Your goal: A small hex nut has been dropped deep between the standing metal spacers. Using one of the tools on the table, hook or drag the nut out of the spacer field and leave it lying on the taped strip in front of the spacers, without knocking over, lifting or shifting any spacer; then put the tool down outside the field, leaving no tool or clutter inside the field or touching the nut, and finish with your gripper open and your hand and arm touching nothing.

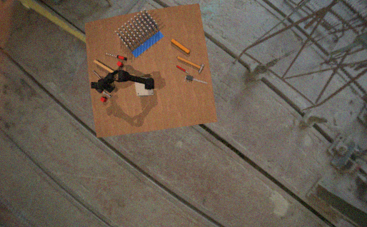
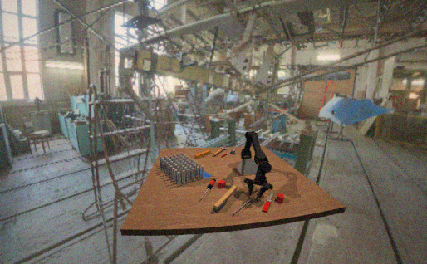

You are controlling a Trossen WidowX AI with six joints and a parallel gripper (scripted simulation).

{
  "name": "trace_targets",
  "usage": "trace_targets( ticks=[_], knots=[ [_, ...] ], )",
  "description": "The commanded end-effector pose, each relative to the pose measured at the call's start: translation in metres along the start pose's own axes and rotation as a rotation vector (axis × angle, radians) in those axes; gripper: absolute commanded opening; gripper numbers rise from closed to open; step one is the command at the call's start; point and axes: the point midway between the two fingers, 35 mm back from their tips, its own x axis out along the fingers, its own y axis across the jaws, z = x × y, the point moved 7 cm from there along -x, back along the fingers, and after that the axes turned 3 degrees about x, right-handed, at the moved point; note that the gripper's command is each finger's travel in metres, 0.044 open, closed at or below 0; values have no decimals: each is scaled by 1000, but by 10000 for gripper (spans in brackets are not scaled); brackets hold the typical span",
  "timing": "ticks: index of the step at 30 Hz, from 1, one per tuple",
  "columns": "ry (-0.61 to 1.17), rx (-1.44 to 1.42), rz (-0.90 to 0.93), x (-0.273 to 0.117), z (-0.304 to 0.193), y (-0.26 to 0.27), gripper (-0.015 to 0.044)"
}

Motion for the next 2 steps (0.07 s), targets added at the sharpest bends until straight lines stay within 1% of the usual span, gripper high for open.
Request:
trace_targets(
  ticks=[1, 2],
  knots=[
    [1, 1, -1, 0, 0, 0, 420],
    [1, 1, -1, 0, 0, 0, 440]
  ],
)
